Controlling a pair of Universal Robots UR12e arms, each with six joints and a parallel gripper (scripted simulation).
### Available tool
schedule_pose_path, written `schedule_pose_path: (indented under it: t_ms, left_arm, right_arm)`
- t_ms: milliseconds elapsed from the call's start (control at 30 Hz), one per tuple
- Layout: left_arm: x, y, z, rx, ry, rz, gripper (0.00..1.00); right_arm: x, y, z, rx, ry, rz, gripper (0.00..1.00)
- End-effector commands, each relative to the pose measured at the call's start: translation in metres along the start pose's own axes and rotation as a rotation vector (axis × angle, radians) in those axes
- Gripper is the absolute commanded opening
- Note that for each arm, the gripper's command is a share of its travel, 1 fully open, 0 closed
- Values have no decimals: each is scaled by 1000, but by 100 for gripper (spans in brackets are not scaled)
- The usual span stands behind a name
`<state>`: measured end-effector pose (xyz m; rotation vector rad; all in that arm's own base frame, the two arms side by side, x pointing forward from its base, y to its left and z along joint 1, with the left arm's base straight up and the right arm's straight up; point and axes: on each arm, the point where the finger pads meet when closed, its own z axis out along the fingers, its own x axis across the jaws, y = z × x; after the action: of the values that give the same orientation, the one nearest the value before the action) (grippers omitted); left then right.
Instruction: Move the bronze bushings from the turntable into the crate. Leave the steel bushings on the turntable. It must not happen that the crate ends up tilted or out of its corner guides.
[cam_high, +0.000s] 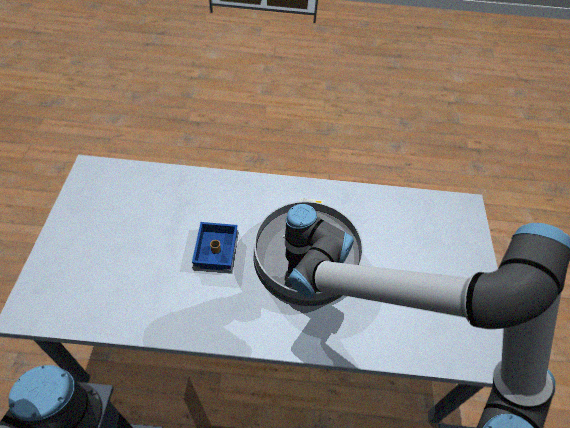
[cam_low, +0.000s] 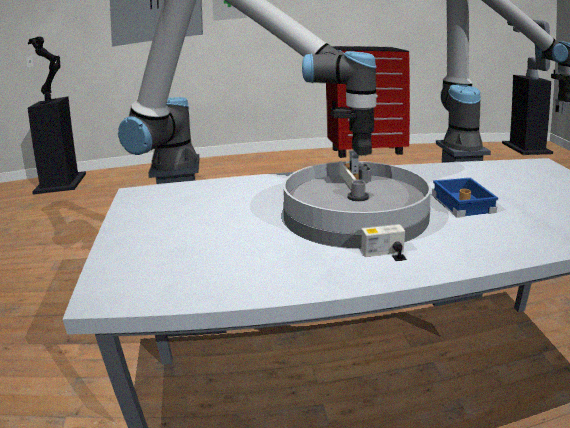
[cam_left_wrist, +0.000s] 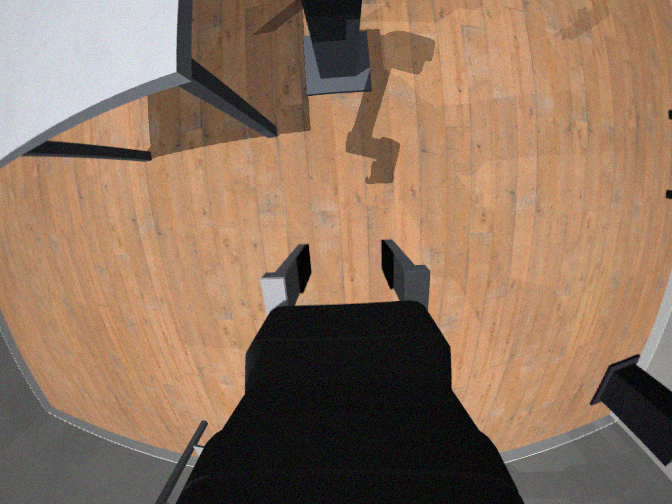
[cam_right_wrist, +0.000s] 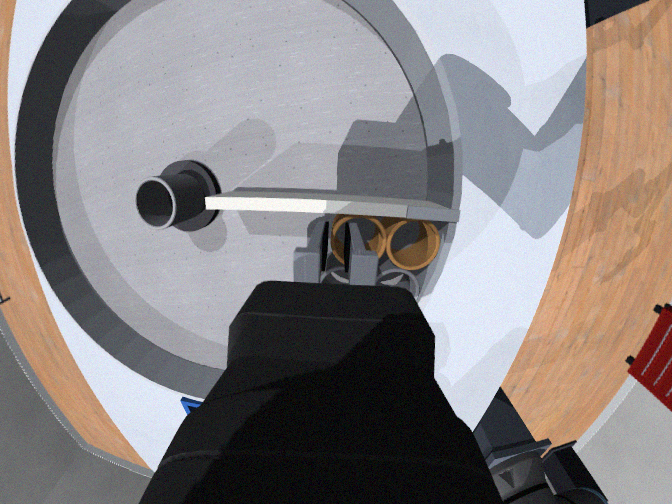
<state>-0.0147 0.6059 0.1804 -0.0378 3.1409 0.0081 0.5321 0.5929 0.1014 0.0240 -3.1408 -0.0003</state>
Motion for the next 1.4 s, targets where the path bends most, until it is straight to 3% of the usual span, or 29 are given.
schedule_pose_path:
  t_ms: [0,200,1367]
  left_arm:
    - [2,-2,3,5,1,-3,100]
    - [2,-2,3,5,1,-3,100]
    - [2,-2,3,5,1,-3,100]
  right_arm:
    - [0,-2,8,2,0,0,36]
    - [0,-1,14,2,0,0,36]
    - [0,-1,13,-1,-1,0,36]
